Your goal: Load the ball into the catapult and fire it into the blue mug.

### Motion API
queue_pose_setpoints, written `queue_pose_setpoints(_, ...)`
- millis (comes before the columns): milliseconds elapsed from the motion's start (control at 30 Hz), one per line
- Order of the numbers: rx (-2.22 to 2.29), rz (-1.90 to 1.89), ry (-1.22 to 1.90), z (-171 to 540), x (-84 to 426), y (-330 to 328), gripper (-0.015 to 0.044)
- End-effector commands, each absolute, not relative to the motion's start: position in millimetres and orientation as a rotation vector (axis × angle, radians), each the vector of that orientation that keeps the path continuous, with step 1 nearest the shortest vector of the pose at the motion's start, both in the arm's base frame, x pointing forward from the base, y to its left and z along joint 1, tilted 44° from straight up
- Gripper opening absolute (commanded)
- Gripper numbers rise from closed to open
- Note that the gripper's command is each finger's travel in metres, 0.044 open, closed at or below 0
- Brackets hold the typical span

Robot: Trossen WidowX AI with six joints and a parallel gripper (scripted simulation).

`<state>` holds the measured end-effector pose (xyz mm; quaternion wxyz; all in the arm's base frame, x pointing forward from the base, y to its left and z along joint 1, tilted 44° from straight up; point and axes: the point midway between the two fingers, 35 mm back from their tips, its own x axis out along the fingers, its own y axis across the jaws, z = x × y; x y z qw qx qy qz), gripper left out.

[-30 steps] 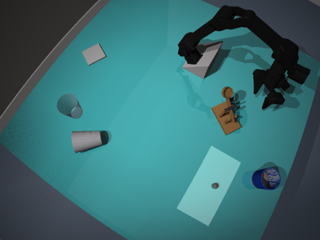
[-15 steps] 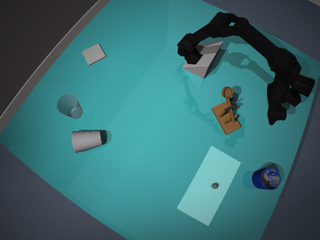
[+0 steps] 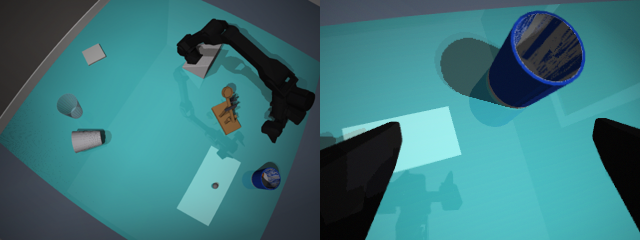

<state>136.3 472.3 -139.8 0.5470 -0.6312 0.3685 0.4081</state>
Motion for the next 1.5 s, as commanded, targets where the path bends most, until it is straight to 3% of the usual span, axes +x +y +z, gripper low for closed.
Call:
queue_pose_setpoints(0,-1.337,0.929,0.855,-131.2,162.7,490.7,0.0440)
queue_pose_setpoints(300,-1.057,0.855,0.804,-109.6,215.5,519.4,0.0440)
queue_pose_setpoints(1467,-1.058,0.853,0.800,-108.9,216.7,519.5,0.0440)
